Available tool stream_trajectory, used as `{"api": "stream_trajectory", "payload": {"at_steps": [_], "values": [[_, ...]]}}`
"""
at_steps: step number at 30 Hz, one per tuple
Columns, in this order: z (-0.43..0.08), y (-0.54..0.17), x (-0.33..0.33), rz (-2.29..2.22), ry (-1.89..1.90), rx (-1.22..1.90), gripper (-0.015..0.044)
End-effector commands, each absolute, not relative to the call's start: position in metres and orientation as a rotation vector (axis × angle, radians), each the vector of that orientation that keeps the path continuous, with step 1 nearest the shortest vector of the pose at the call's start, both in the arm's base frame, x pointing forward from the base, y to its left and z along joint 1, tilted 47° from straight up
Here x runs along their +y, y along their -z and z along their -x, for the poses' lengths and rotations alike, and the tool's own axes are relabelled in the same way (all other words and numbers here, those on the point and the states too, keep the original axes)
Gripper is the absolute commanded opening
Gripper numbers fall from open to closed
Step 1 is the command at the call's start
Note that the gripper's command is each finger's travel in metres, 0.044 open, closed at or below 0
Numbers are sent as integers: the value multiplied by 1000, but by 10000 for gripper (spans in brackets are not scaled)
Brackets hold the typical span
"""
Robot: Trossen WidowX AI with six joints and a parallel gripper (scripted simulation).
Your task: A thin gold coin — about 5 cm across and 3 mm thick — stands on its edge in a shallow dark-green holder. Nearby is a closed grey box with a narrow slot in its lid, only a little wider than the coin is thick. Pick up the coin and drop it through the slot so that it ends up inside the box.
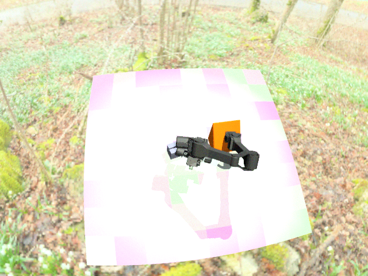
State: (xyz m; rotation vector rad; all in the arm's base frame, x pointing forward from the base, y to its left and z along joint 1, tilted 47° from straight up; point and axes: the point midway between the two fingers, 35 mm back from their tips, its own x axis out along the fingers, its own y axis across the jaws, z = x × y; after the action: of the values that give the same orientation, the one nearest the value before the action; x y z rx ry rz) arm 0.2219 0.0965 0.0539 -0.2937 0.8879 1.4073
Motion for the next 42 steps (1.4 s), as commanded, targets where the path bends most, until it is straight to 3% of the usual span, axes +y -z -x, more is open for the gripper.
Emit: {"api": "stream_trajectory", "payload": {"at_steps": [1, 24, 30, 42], "values": [[-220, -48, 102, 284, -1410, 894, 161], [-215, -26, 128, 280, -1413, 890, 161], [-215, -26, 128, 280, -1413, 890, 3], [-215, -26, 128, 280, -1413, 890, 0]]}}
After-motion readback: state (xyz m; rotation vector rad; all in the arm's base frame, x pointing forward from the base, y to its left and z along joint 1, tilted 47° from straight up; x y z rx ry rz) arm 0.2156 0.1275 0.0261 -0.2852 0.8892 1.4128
